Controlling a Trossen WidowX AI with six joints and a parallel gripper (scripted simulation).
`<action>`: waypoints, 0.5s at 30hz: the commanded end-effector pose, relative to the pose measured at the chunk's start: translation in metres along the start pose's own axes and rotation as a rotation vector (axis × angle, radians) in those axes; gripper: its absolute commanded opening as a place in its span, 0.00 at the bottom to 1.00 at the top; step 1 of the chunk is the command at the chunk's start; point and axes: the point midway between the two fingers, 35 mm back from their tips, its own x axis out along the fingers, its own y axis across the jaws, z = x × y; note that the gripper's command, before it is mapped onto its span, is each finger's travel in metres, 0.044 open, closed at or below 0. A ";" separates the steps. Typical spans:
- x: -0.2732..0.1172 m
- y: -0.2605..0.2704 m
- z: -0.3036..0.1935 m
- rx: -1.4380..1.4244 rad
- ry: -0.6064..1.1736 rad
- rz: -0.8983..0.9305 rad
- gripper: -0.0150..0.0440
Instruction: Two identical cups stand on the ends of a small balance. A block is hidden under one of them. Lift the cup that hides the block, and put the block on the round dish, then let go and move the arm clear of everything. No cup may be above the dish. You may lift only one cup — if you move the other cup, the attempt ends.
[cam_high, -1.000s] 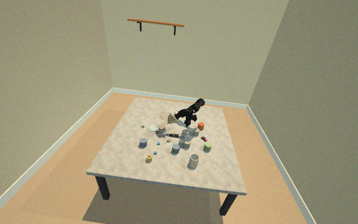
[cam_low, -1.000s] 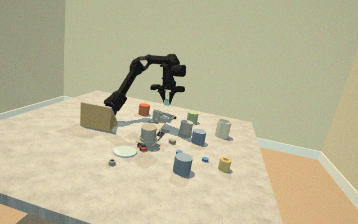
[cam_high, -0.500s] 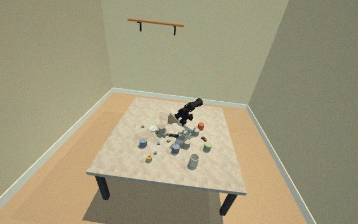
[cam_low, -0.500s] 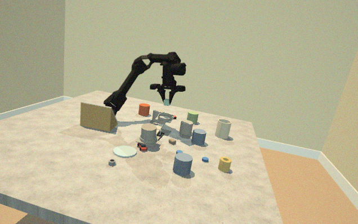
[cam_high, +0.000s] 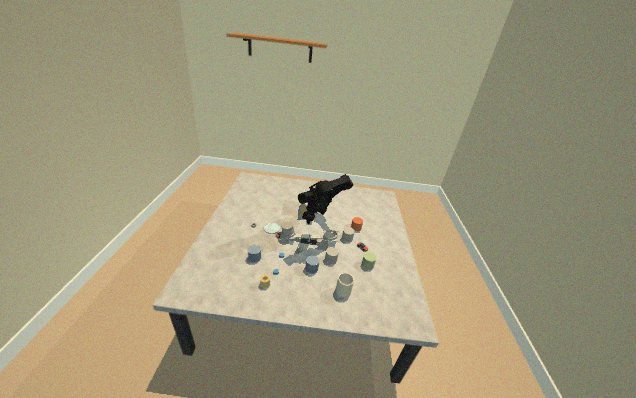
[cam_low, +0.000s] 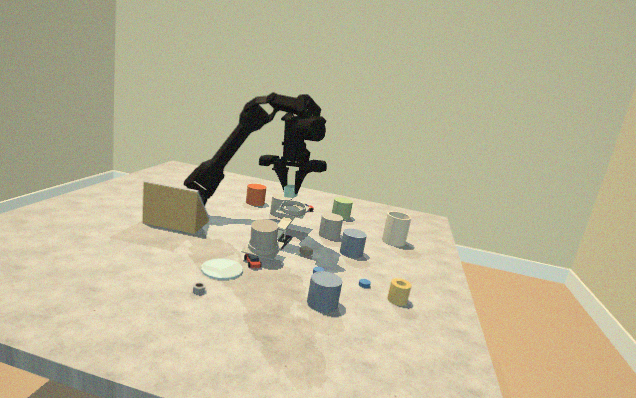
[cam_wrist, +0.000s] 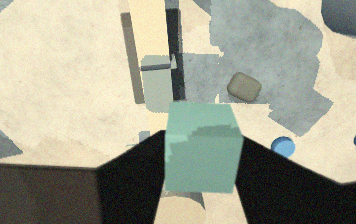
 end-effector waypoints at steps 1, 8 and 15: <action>0.001 -0.003 -0.026 -0.008 0.011 -0.001 0.25; 0.012 -0.002 -0.068 -0.006 0.013 0.017 0.25; 0.025 0.004 -0.110 -0.007 0.009 0.035 0.25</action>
